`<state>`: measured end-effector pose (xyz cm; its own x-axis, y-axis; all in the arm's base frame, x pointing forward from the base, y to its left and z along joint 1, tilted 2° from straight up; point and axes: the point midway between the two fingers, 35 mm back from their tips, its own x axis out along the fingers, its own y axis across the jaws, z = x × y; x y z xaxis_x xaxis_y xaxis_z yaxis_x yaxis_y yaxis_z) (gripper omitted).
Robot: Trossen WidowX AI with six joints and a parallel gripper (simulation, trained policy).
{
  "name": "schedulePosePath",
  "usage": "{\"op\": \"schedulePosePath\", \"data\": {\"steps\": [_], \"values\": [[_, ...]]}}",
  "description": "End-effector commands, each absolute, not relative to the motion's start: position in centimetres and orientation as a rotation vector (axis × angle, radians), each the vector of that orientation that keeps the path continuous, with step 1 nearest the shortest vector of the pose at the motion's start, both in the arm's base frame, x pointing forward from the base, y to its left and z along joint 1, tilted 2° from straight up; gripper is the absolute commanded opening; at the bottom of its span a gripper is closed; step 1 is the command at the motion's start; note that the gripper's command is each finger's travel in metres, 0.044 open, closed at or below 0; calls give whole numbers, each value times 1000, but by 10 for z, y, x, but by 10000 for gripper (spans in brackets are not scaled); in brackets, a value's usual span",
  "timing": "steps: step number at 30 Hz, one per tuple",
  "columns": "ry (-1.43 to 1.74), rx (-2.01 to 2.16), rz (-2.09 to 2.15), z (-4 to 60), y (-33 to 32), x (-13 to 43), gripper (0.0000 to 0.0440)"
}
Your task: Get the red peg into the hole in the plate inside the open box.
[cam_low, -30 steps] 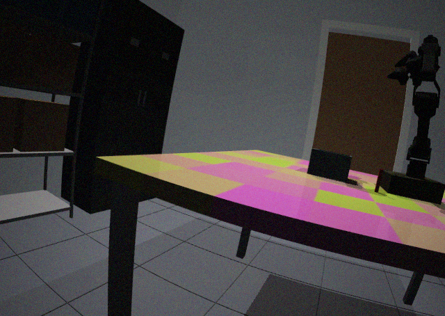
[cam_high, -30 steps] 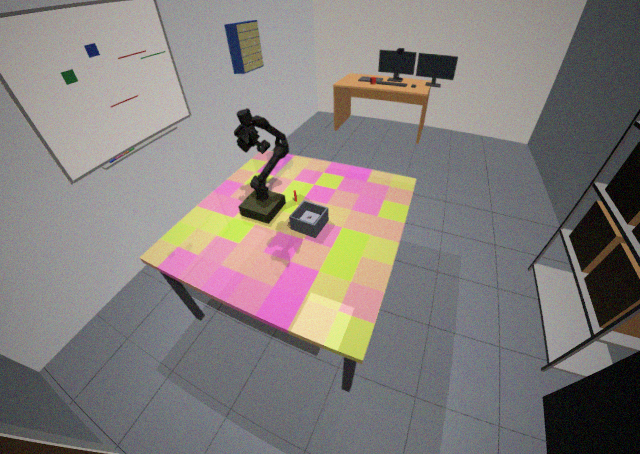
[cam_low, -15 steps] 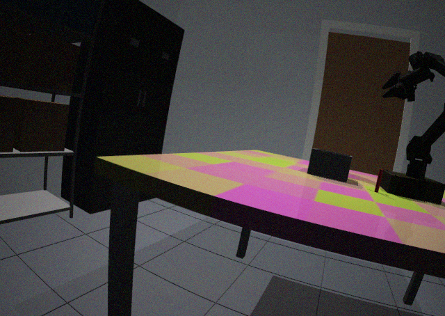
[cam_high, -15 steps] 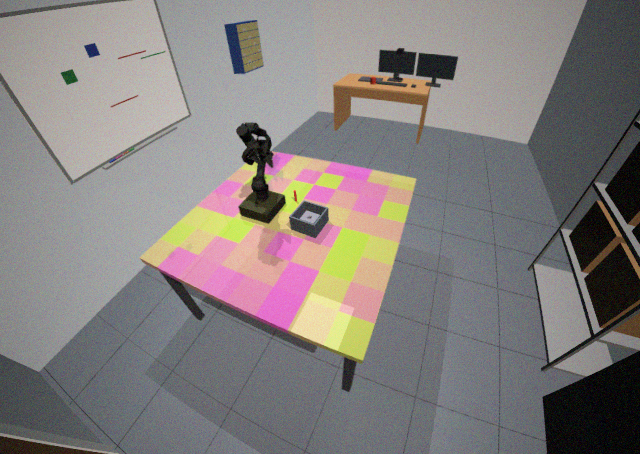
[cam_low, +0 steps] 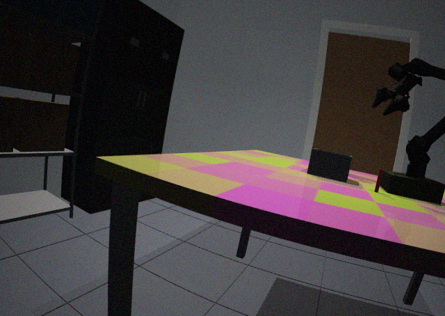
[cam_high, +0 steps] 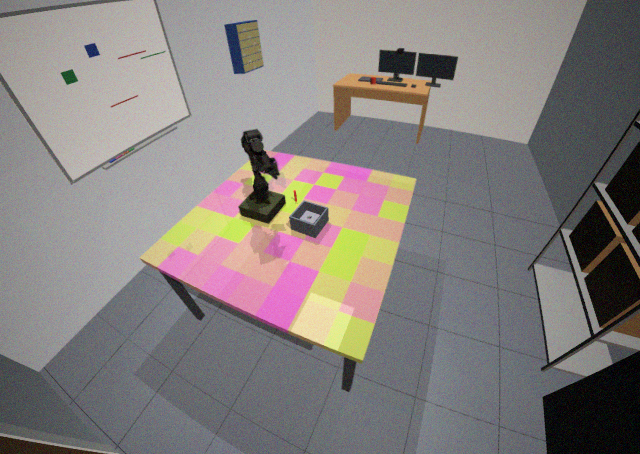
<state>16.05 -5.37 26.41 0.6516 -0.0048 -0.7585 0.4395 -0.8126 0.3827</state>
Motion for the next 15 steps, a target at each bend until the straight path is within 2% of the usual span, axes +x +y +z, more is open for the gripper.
{"op": "schedulePosePath", "data": {"steps": [1, 15], "values": [[478, 2240, -1136, 247, -43, 164, 440], [889, 1850, -1286, 190, 0, 170, 440]]}}
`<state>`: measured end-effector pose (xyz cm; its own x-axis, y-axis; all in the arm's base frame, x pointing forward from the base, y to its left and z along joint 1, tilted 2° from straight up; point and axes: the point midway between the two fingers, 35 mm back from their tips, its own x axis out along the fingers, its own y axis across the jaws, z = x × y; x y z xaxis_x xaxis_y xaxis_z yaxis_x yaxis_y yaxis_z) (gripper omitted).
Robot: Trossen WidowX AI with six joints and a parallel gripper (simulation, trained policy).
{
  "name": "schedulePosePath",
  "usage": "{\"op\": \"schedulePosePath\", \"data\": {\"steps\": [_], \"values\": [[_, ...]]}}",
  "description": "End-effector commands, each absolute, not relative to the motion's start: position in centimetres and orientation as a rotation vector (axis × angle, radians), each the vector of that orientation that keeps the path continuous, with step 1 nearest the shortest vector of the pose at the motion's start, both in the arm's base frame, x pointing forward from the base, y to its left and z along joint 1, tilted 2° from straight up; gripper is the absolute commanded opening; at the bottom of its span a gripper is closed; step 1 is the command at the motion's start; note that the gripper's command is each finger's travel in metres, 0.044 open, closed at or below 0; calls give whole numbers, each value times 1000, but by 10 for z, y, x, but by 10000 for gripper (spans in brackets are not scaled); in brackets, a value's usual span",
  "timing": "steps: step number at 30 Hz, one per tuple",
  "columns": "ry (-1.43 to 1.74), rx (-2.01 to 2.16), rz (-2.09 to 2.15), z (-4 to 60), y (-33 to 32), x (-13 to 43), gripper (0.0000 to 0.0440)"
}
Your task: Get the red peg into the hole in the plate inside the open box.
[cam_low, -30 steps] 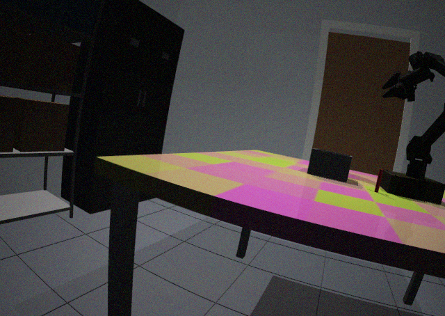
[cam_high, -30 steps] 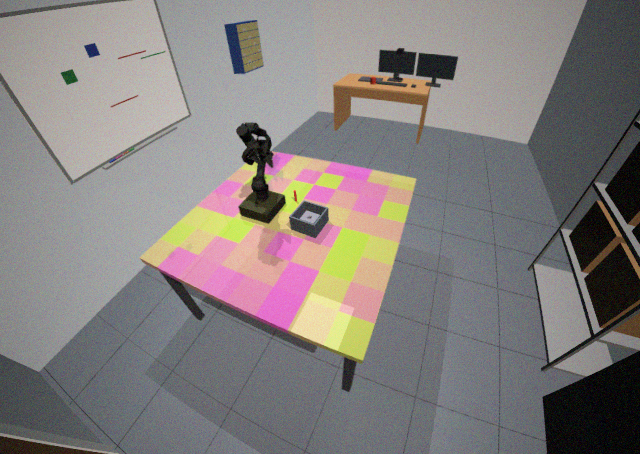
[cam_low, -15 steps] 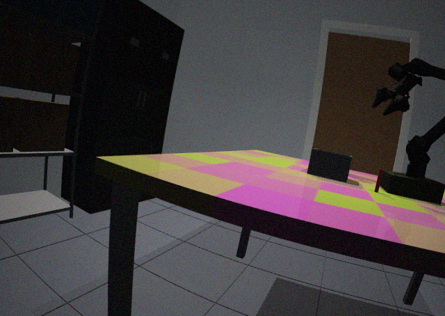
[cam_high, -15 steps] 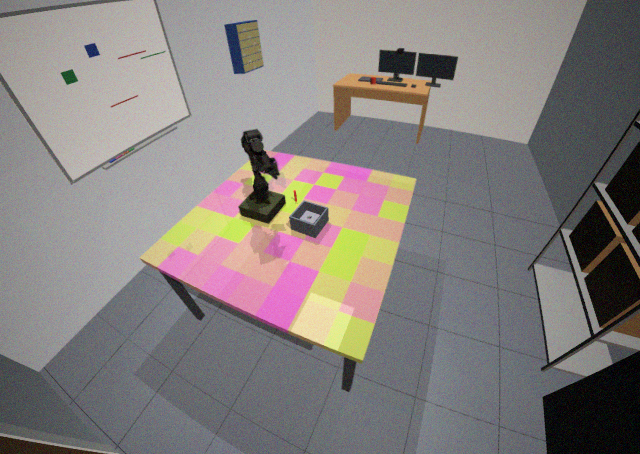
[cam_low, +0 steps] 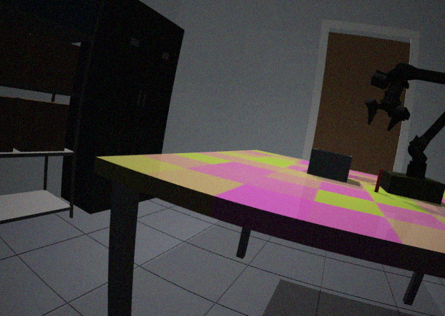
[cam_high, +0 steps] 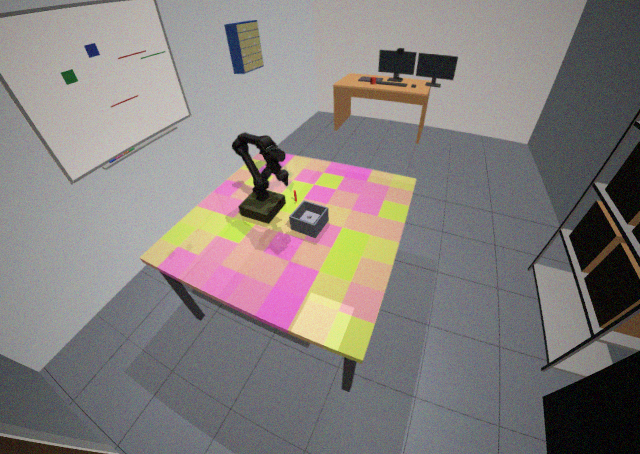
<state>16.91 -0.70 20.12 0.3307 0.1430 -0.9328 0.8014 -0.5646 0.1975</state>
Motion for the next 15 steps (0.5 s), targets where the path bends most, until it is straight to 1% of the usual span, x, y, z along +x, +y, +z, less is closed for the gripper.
{"op": "schedulePosePath", "data": {"steps": [1, 15], "values": [[910, 1820, -1292, 186, 3, 170, 440], [1130, 1402, -1256, 135, 48, 172, 440]]}}
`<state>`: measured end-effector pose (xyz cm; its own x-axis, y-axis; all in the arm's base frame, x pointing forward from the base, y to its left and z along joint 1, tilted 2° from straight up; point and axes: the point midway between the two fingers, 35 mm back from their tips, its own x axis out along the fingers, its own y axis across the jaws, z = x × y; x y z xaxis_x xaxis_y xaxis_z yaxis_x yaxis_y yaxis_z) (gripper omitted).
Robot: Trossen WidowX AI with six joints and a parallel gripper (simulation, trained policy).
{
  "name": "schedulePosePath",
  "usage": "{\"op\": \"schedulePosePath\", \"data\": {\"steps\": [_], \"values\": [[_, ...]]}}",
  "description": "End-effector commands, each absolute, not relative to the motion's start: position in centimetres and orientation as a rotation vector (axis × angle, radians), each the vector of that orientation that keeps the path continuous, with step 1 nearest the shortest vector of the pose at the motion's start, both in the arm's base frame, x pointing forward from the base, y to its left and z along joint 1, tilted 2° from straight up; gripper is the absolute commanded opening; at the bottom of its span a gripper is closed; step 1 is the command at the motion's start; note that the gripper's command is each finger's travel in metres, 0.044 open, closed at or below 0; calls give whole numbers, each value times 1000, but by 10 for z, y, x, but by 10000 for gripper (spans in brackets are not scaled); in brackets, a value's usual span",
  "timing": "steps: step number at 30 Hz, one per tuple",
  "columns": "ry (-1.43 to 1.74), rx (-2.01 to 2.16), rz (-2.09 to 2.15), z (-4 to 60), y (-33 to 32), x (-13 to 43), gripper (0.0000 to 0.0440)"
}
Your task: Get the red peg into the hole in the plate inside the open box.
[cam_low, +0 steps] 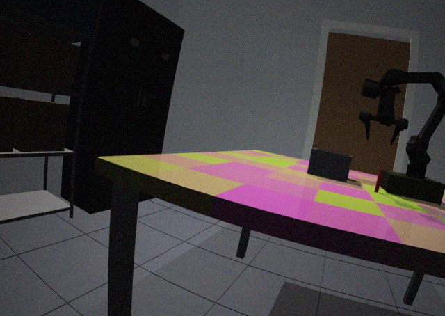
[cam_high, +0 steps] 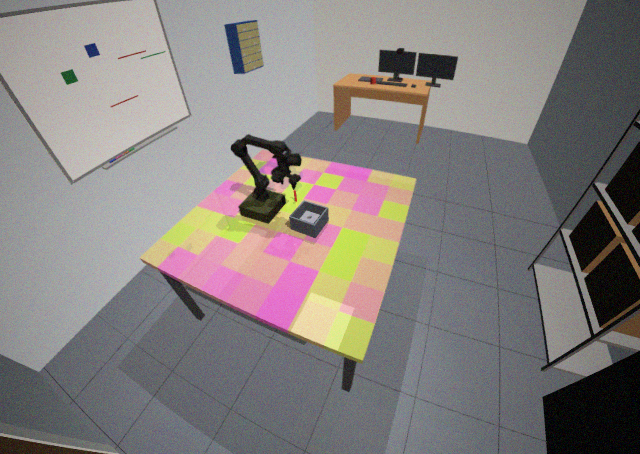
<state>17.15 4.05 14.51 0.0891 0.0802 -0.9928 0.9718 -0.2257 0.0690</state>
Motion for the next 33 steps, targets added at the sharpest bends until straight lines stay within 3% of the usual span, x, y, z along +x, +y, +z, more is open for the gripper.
{"op": "schedulePosePath", "data": {"steps": [1, 30, 33], "values": [[1142, 1374, -1245, 131, 52, 171, 440], [1262, 960, -822, 18, 124, 177, 440], [1266, 957, -815, 9, 126, 176, 422]]}}
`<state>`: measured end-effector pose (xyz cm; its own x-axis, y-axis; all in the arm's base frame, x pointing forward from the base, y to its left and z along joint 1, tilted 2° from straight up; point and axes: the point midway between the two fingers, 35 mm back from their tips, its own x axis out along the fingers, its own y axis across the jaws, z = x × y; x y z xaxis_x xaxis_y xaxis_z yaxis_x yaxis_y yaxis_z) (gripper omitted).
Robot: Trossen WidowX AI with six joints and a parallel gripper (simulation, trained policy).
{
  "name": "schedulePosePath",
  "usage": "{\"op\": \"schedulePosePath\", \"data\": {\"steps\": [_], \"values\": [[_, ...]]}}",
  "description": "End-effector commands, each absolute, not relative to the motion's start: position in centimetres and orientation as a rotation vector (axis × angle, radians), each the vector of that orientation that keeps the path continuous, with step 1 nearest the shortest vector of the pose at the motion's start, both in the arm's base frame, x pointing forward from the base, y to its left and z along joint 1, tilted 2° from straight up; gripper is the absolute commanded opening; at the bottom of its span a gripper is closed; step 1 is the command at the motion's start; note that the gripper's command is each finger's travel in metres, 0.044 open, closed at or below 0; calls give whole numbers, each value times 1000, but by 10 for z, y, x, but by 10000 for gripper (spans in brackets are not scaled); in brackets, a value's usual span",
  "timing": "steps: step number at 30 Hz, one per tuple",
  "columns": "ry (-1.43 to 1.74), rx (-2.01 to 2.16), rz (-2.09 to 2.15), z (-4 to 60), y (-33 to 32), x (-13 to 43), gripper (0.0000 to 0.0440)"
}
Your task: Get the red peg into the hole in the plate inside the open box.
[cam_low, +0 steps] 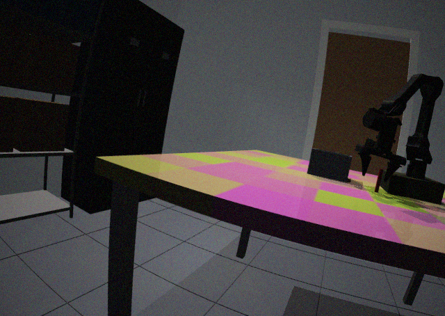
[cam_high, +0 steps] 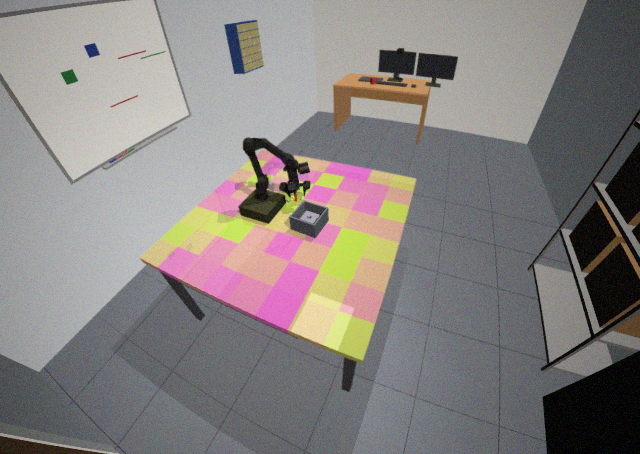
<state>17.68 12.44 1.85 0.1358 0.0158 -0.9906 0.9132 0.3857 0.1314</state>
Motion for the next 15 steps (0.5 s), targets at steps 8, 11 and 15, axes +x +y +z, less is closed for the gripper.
{"op": "schedulePosePath", "data": {"steps": [8, 11, 15], "values": [[1320, 940, -828, -1, 128, 170, 240], [1349, 931, -821, -1, 129, 169, 162], [1387, 924, -814, -1, 129, 169, 58]]}}
